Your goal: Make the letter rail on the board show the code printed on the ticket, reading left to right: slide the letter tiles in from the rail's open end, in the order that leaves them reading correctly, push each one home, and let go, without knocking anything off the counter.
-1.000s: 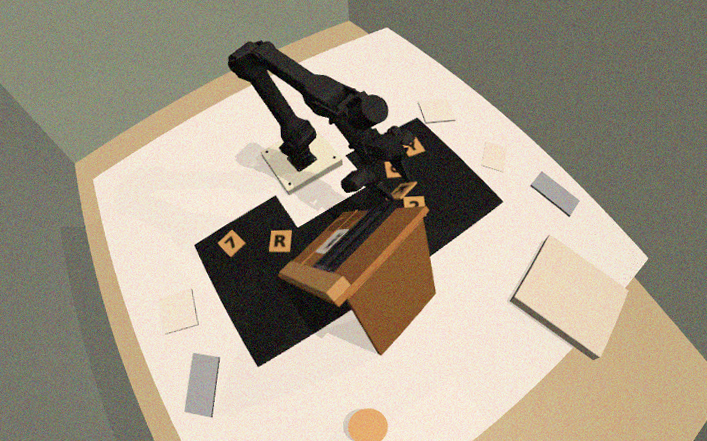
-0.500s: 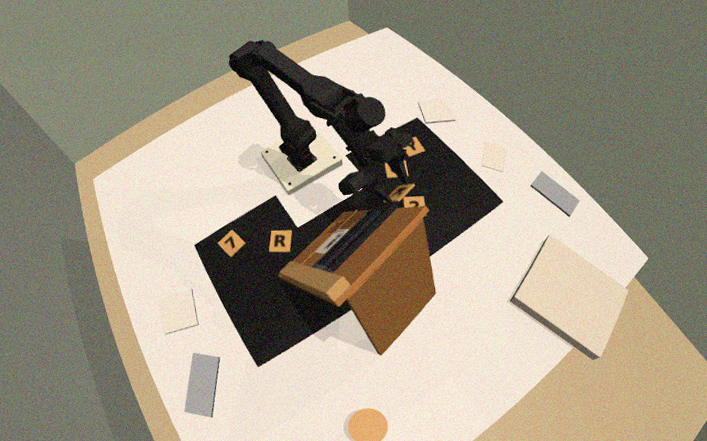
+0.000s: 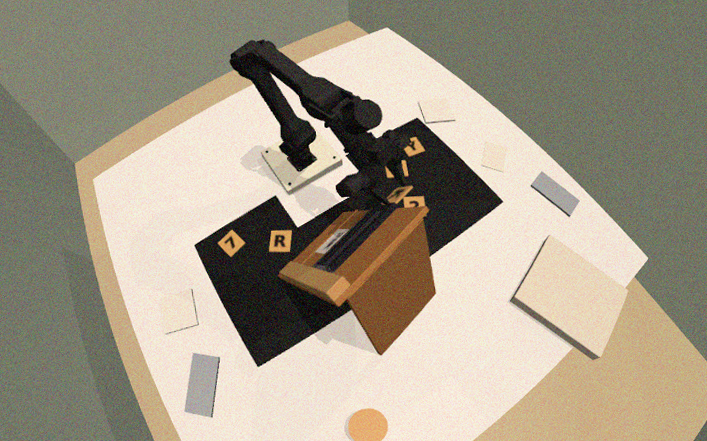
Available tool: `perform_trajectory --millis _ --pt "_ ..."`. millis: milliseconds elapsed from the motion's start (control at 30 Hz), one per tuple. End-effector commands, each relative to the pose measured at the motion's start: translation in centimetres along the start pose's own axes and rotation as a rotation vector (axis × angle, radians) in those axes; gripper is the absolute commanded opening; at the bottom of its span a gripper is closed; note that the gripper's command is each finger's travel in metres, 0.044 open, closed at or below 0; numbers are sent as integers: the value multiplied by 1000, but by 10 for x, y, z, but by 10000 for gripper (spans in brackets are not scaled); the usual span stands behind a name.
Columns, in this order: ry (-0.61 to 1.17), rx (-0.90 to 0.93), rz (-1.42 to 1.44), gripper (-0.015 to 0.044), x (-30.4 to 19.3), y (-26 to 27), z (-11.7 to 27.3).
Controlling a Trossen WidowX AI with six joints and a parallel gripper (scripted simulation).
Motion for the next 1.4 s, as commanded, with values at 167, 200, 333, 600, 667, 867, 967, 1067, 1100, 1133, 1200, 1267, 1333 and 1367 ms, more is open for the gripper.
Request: perform_trajectory --millis 167,200,333,600,667,867,967,1067,1100,1133,1200,1267,1333,1367 --pt "0 6 6 0 -1 -4 0" --pt "0 6 6 0 -1 -5 0" --pt "0 5 7 0 -1 -7 0" --pt "0 5 7 0 -2 -10 0" --pt "0 5 7 0 -2 -11 0" --pt "0 5 7 0 -2 -14 0" --pt "0 5 7 0 -2 -16 0" --pt "0 5 8 0 -2 -17 0" --pt "0 5 8 0 -2 -18 0" --pt "0 5 8 0 -2 -18 0" --pt "0 5 8 0 -2 -19 0" --pt "0 4 8 0 -2 -20 0" --pt "0 4 8 0 -2 -21 0" --pt "0 4 8 0 -3 -21 0"
Point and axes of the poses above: the point midway between the two fingers, 35 mm back from their tips, its own z axis back along the fingers, its own y axis across the jaws, x = y × z, the point moved 10 cm from there along z, back along the fingers, and after that the axes turned 7 degrees about z, right-handed, at the moved point
